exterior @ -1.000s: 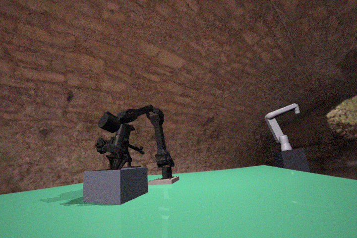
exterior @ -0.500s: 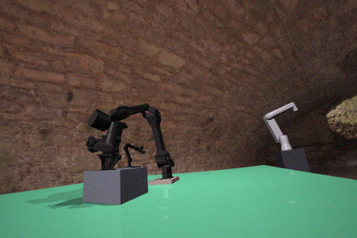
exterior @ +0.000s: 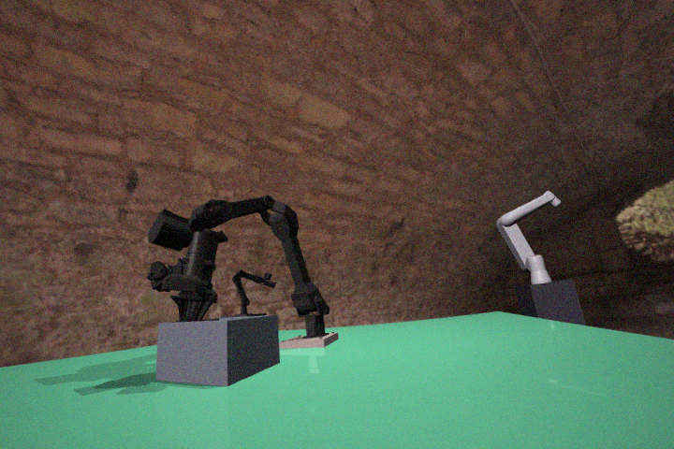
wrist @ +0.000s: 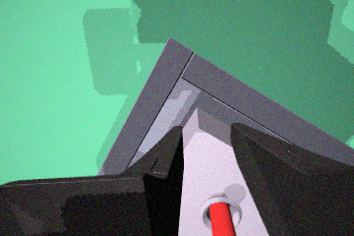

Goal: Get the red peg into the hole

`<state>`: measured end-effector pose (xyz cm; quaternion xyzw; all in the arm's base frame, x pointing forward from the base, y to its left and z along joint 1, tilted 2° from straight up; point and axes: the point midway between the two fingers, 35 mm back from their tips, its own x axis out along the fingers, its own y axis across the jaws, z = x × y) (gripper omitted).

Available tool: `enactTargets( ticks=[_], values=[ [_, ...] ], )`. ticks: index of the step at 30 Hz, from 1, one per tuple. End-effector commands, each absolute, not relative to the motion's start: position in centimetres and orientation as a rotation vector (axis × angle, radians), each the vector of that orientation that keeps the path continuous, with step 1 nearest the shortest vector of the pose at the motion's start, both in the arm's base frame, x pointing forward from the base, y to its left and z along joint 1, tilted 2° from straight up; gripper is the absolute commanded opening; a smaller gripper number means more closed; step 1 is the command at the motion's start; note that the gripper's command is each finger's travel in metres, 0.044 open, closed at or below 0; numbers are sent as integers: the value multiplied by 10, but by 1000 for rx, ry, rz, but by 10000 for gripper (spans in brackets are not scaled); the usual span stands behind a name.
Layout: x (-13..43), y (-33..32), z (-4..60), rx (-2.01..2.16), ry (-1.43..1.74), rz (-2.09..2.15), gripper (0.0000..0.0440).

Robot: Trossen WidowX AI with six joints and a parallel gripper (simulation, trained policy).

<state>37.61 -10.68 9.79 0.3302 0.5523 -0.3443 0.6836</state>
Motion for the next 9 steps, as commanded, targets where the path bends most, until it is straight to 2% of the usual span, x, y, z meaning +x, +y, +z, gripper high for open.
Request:
enactTargets(
  ticks=[1,9],
  values=[
    [377,-114,94,731,1259,-774,129],
    [376,-133,98,714,1261,-793,132]
  ],
)
